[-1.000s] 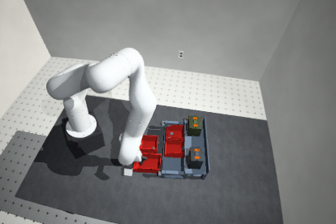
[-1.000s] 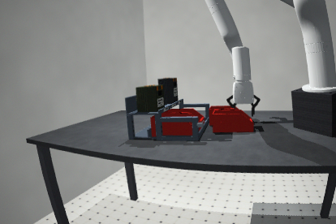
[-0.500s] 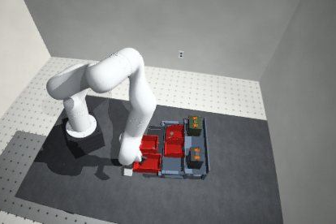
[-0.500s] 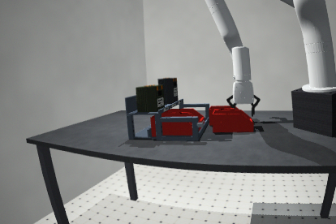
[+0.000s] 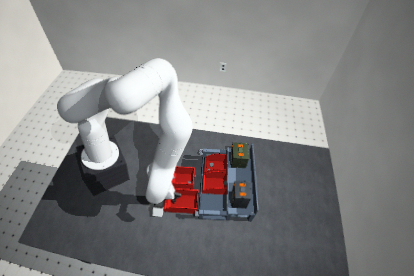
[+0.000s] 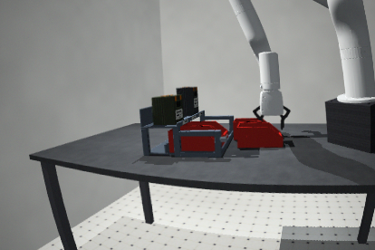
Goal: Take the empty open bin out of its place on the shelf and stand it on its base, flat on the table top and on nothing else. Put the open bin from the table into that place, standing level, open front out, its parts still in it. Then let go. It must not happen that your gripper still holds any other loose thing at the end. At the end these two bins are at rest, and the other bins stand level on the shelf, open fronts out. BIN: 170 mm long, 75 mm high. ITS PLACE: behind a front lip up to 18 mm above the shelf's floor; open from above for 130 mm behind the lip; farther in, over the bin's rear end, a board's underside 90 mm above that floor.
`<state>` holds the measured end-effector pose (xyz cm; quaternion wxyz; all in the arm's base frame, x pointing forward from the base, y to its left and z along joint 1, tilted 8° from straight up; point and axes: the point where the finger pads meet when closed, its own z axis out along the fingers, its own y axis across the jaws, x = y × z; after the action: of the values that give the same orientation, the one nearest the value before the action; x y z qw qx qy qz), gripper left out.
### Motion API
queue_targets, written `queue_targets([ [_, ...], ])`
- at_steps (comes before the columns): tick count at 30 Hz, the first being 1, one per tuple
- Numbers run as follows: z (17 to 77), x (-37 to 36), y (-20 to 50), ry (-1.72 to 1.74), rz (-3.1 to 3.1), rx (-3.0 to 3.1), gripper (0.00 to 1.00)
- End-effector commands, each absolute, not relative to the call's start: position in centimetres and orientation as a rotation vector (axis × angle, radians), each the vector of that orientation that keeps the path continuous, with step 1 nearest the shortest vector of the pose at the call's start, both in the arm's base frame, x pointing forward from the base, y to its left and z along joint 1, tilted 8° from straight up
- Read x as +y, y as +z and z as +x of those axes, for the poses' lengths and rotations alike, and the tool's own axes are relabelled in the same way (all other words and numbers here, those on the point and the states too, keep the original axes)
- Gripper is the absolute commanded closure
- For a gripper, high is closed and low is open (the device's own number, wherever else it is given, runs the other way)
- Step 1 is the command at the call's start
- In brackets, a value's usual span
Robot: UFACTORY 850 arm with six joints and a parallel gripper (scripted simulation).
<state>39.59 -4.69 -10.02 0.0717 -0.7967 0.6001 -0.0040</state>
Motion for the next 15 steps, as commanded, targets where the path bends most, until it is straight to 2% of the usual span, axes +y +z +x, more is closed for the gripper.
queue_targets([
  [1,39.6,-4.7,-9.7,-0.014,-2.394,1.804,0.05],
  [15,39.4,-5.0,-7.3,-0.013,-2.394,1.804,0.05],
])
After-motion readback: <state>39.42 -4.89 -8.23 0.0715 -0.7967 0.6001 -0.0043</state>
